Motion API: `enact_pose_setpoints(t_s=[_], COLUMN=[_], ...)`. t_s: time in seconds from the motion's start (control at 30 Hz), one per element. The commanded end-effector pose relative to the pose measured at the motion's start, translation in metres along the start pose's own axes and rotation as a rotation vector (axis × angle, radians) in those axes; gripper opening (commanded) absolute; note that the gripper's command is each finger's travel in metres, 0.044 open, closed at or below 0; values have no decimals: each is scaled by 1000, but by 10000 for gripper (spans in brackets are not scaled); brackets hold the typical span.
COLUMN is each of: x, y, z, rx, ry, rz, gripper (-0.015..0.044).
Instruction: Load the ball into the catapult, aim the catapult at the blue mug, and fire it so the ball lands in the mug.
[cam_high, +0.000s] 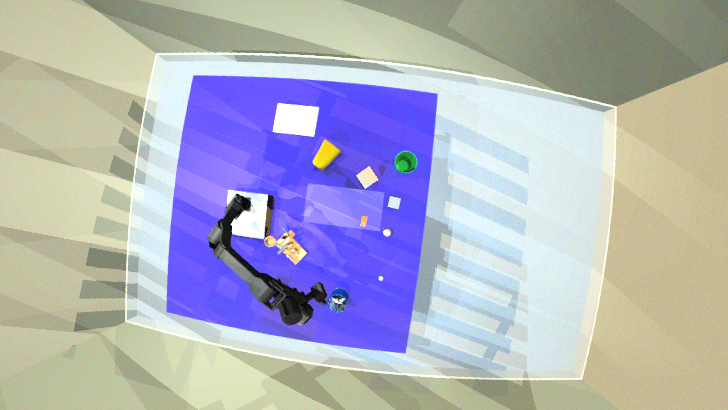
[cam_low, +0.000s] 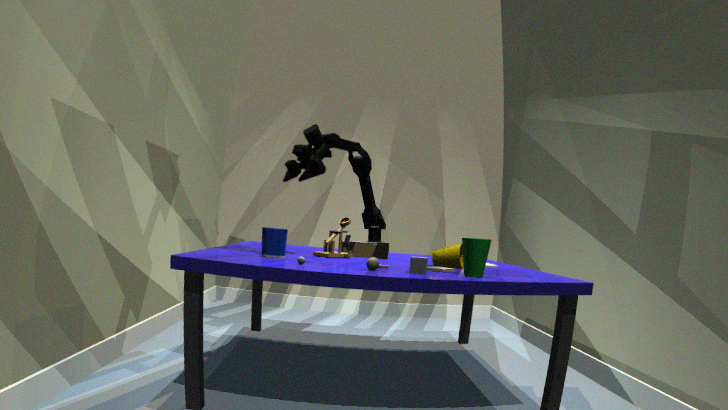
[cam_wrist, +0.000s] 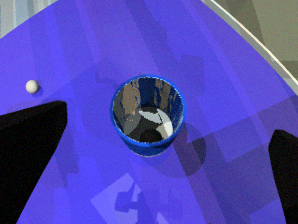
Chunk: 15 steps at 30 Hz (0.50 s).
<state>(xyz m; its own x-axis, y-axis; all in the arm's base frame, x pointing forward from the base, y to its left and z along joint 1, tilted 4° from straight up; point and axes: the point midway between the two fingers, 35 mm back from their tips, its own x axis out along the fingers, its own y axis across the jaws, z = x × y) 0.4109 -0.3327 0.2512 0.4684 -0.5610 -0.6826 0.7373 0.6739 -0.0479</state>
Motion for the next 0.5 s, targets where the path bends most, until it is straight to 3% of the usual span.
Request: enact_pose_setpoints(t_s=[0.0, 0.47], x=[0, 0], y=[0, 0], z=[1, 0], rx=[8, 1], ry=[-4, -1], rz=[3, 0], gripper=[440, 440])
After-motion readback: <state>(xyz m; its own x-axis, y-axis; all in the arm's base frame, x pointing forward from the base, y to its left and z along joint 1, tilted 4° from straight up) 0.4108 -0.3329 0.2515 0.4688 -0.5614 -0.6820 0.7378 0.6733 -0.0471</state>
